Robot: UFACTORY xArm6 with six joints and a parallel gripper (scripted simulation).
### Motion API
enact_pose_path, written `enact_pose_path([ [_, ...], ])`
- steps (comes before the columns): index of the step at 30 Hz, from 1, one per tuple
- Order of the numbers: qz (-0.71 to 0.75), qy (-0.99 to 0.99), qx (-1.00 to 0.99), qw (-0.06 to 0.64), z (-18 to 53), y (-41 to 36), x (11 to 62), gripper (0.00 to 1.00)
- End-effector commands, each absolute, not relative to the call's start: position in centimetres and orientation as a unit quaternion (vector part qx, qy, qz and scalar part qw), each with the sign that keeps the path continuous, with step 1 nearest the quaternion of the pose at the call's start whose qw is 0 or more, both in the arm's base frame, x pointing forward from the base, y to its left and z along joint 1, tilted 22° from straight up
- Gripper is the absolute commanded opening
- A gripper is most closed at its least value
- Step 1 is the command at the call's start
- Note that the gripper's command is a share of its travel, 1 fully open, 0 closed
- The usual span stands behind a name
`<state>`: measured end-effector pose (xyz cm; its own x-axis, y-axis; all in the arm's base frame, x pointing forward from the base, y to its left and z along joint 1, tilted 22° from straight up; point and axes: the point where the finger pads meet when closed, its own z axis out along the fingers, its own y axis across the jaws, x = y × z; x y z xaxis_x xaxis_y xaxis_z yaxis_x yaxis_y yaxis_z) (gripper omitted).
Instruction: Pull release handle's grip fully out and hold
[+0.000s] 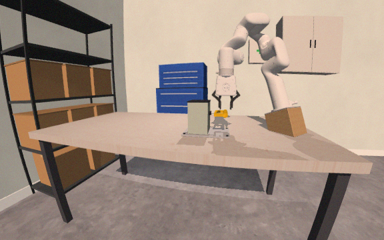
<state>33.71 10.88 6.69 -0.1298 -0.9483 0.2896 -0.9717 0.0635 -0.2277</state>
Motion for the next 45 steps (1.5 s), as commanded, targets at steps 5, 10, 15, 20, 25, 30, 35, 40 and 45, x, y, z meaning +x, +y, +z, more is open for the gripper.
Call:
enact_pose_path([
  [5,0.185,-0.729,0.659,0.03,6.8,11.0,33.8,0.52],
  [10,0.185,-0.729,0.659,0.03,6.8,11.0,33.8,0.52],
  [15,0.185,-0.729,0.659,0.03,6.8,11.0,33.8,0.52],
  [20,0.185,-0.729,0.659,0.03,6.8,11.0,33.8,0.52],
  [25,0.185,-0.729,0.659,0.03,6.6,10.9,33.9,0.52],
  [30,0.185,-0.729,0.659,0.03,6.4,10.8,33.9,0.52],
  [35,0.185,-0.729,0.659,0.03,6.0,10.7,34.0,0.52],
  [40,0.185,-0.729,0.659,0.03,5.4,10.5,34.1,0.52],
  [45,0.185,-0.729,0.659,0.03,5.1,10.4,34.2,0.52],
])
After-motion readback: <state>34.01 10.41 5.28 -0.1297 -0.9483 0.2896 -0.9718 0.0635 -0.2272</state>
